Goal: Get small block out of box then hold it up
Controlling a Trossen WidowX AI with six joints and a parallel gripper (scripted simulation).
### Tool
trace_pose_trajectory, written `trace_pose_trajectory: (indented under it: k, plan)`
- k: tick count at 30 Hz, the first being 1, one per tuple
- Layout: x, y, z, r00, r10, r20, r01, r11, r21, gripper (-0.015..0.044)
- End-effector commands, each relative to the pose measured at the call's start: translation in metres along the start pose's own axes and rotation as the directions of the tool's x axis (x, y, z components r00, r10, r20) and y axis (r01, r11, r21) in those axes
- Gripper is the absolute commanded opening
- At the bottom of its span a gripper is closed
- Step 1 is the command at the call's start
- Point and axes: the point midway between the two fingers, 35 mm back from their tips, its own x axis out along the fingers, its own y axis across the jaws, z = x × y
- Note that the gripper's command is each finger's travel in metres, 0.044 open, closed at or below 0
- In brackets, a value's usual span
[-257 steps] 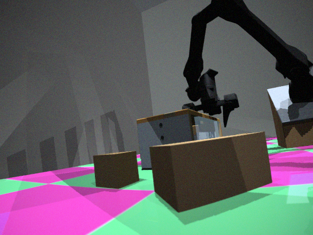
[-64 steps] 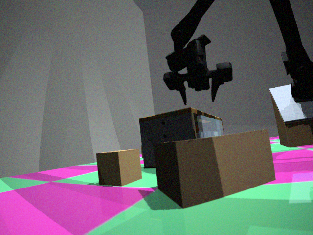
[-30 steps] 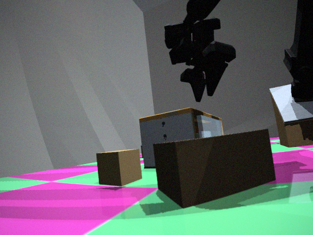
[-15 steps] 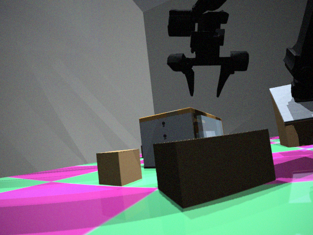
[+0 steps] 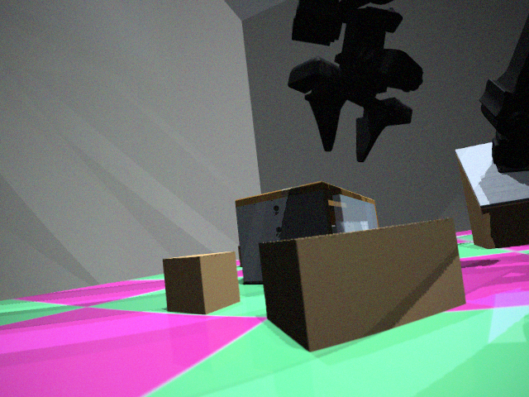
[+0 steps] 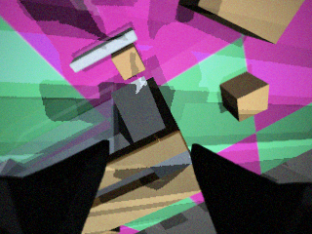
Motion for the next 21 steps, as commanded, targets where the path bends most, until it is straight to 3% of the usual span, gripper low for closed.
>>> trace_pose_trajectory:
  k: [1, 16, 21]
  plan:
    - [-0.003, -0.002, 0.005, 0.998, -0.026, -0.063, -0.009, 0.863, -0.506, 0.0285]
    - [-0.002, -0.002, 0.005, 0.998, -0.025, -0.062, -0.009, 0.863, -0.505, 0.0285]
    - [0.036, 0.007, 0.015, 0.999, -0.011, -0.054, -0.016, 0.876, -0.482, 0.0285]
